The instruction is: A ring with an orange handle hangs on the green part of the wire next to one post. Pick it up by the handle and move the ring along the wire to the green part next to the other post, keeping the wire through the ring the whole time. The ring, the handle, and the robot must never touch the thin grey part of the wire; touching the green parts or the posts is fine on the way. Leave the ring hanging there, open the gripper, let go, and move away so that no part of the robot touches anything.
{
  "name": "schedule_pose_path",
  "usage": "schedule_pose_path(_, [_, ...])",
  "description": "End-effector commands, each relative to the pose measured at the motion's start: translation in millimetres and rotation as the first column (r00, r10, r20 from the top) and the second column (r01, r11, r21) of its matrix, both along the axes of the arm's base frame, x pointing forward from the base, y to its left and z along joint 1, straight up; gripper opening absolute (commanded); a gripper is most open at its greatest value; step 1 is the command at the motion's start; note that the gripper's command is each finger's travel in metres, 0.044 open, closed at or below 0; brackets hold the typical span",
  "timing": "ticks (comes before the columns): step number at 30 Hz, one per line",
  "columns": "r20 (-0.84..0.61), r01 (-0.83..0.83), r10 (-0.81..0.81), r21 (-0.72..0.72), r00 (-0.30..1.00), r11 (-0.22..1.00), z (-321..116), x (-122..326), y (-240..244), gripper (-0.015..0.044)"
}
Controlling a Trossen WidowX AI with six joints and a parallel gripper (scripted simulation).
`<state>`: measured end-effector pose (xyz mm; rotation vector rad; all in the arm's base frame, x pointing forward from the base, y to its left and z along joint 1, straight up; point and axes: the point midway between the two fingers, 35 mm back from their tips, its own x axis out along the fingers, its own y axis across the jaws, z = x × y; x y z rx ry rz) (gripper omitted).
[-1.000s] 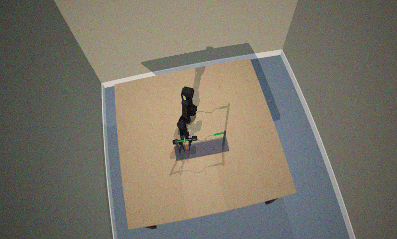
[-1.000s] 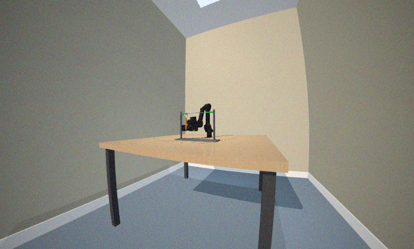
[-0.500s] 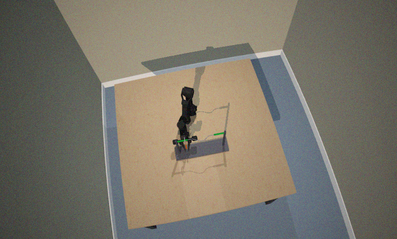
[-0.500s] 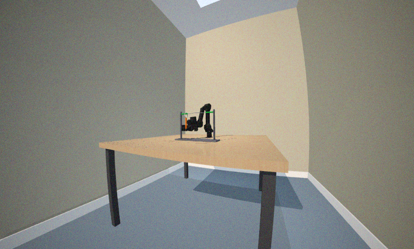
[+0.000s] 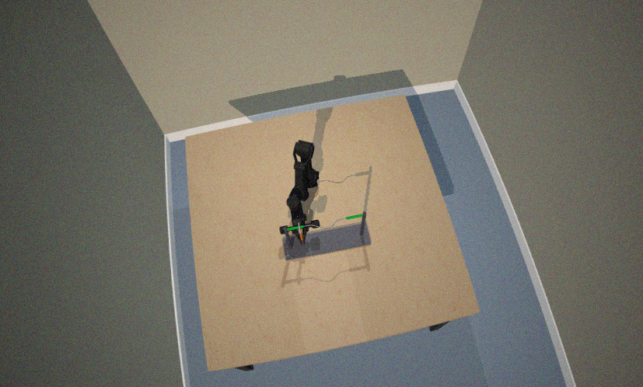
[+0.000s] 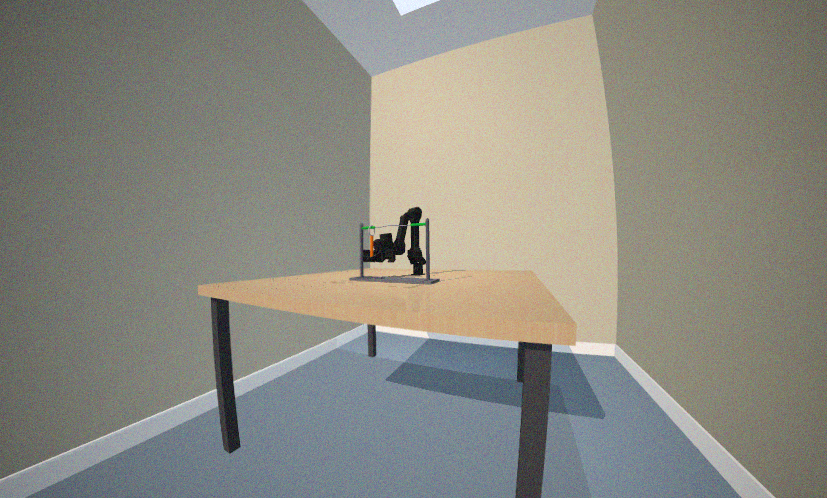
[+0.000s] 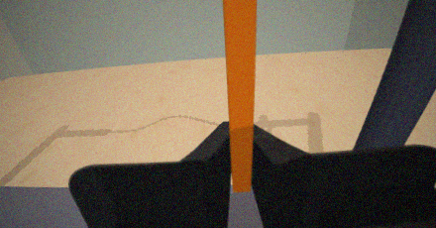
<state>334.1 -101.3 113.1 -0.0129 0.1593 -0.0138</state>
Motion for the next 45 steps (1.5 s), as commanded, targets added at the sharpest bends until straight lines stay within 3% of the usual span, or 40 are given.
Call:
schedule_pose_path(1, [0.0,0.0,0.0,0.0,1.0,1.0,0.0,0.0,0.0,-0.015])
schedule_pose_path(45, [-0.002,0.004,-0.004,0.003,1.0,1.0,15.4,0.5,10.2,-0.015])
